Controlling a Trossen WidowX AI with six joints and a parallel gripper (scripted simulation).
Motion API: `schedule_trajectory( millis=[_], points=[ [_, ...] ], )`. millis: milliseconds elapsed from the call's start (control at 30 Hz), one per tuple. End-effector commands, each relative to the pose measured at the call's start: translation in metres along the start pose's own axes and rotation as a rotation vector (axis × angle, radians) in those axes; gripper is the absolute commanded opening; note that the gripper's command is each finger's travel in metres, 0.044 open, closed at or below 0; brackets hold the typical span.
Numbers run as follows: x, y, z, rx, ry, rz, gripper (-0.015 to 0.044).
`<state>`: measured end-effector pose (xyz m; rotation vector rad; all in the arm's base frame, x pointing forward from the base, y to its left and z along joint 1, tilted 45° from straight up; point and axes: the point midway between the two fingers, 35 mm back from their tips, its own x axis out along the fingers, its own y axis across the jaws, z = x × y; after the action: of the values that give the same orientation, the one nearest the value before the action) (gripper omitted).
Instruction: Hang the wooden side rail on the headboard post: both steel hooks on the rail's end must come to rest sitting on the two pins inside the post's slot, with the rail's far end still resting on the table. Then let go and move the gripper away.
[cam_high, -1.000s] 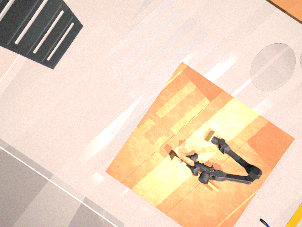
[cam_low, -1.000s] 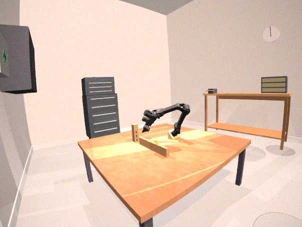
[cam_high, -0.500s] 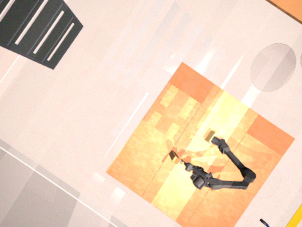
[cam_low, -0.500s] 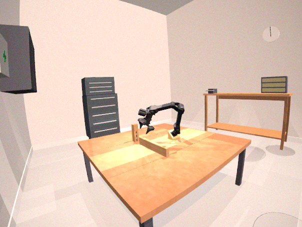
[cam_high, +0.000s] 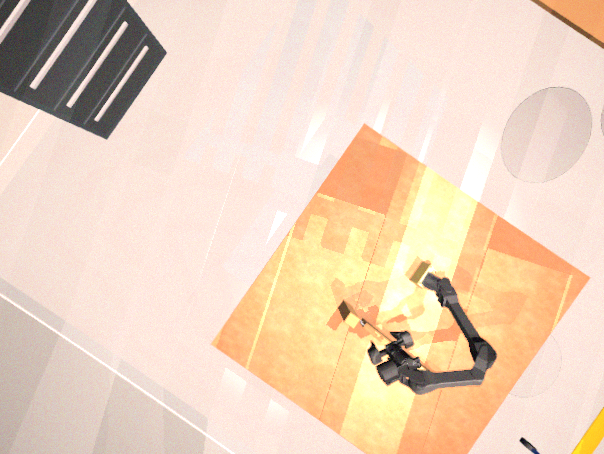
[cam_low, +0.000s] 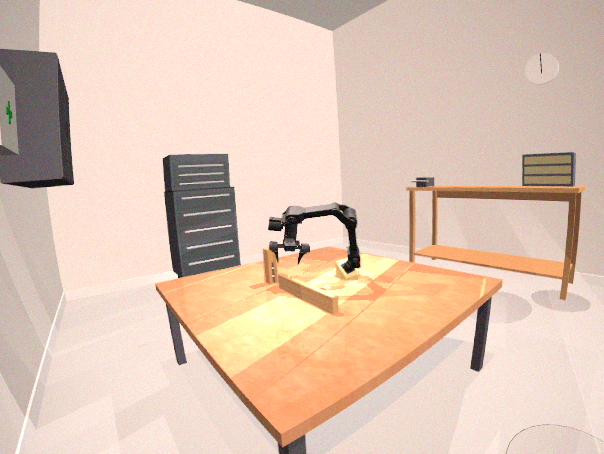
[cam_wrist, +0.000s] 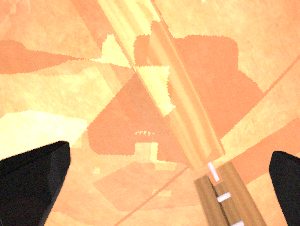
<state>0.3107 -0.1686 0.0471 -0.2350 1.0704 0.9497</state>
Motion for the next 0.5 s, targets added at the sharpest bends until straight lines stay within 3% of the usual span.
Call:
schedule_trajectory(
  millis=[0,467],
  points=[
    [-0.0109,-0.0013,0.0218,-0.434,-0.123,0.087,0.0440],
    [-0.0076,-0.0008,0.0270,-0.523,-0.154,0.098,0.0440]
  ],
)
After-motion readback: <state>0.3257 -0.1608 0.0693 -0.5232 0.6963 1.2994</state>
